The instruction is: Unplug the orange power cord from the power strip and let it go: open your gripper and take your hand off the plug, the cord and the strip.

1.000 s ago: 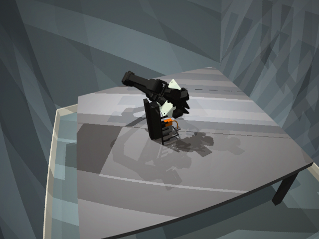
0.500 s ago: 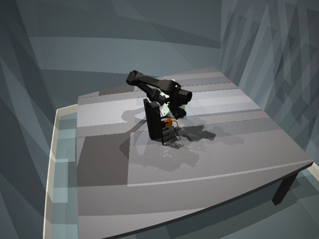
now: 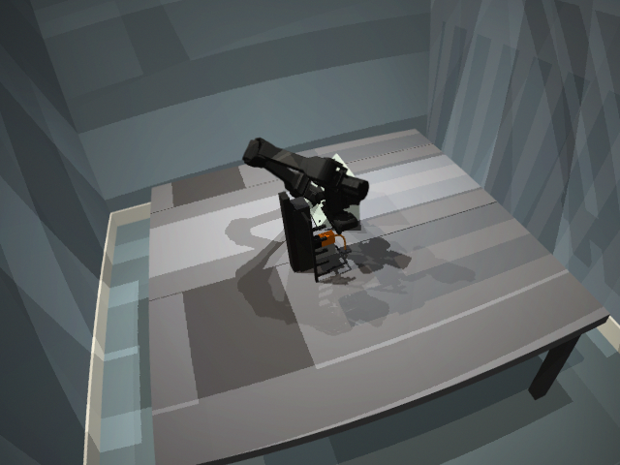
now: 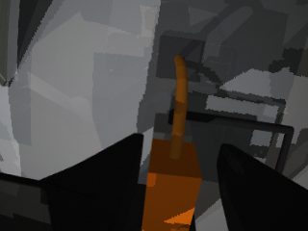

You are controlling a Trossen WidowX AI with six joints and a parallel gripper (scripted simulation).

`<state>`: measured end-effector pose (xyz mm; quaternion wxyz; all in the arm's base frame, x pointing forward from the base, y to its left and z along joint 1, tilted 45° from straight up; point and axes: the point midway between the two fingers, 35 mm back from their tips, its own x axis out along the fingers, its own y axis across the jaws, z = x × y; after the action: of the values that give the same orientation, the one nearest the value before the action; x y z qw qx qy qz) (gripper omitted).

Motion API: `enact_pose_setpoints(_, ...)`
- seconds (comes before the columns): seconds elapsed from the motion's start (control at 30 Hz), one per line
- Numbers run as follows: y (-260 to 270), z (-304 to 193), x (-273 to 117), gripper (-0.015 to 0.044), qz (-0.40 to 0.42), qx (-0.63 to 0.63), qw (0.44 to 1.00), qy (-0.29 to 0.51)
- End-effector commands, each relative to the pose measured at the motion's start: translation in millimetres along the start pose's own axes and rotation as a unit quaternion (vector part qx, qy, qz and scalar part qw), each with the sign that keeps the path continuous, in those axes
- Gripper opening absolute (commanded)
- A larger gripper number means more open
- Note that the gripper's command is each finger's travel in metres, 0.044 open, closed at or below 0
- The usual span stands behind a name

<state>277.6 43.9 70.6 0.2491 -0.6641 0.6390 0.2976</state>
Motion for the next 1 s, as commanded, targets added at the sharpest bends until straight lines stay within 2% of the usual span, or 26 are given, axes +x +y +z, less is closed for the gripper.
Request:
enact_pose_setpoints(0.0, 0.0, -6.6, -0.4, 0.0160, -0.001, -0.002, 1.000, 0.001)
enact_pose_setpoints(0.83, 0.6, -25.9, 11.7, 0.0160, -0.001, -0.002, 1.000, 0.002)
enact_pose_setpoints(0.97, 0.7, -25.5, 9.5, 0.0055, 0.000, 0.000, 1.000, 0.001)
